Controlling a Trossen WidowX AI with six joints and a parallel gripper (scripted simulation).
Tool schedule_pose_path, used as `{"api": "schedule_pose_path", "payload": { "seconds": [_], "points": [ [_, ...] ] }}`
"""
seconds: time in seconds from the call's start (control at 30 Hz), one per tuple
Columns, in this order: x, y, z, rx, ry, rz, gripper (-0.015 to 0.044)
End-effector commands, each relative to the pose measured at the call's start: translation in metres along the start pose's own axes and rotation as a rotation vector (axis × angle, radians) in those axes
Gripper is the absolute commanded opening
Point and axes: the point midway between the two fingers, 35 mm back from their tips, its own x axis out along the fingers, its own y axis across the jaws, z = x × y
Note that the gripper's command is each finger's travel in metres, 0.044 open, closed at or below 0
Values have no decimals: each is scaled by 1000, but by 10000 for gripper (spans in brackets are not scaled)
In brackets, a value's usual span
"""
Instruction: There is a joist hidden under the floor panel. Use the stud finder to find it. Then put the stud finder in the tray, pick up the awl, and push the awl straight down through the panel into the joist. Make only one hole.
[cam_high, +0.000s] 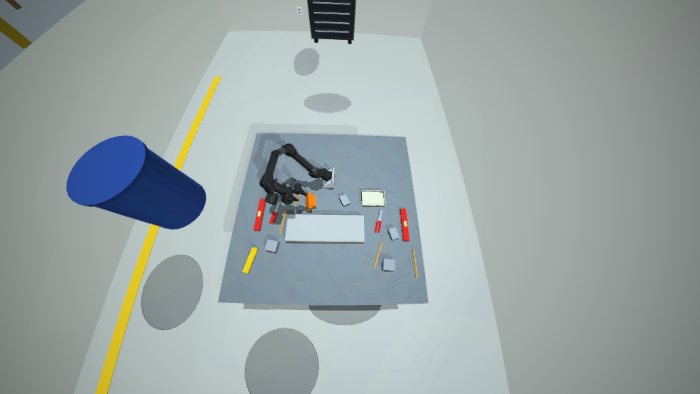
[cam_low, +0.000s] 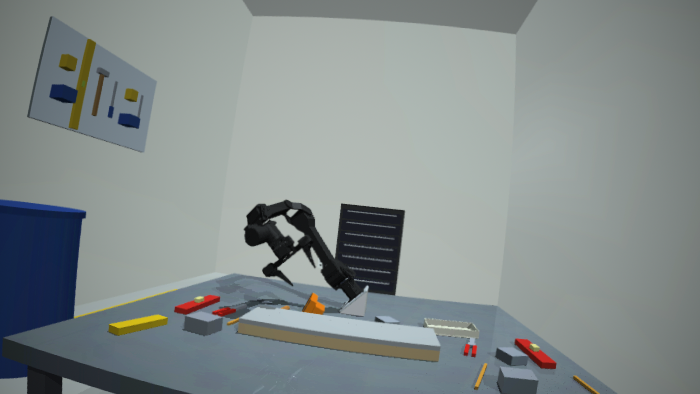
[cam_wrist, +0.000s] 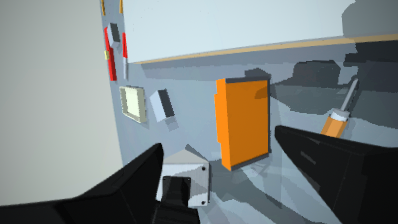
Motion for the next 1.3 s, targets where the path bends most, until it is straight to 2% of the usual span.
{"api": "schedule_pose_path", "payload": {
  "seconds": [0.0,0.27,0.47,0.63,0.8,0.9,1.27],
  "points": [
    [1,-1,0,-4,6,-1,440],
    [6,0,-1,41,27,-13,440],
    [38,9,-7,424,153,-187,440],
    [61,15,-13,727,152,-400,440],
    [78,20,-17,1000,24,-616,440],
    [85,23,-19,1048,-62,-708,440],
    [96,29,-20,1318,-423,-831,440]
  ]
}}
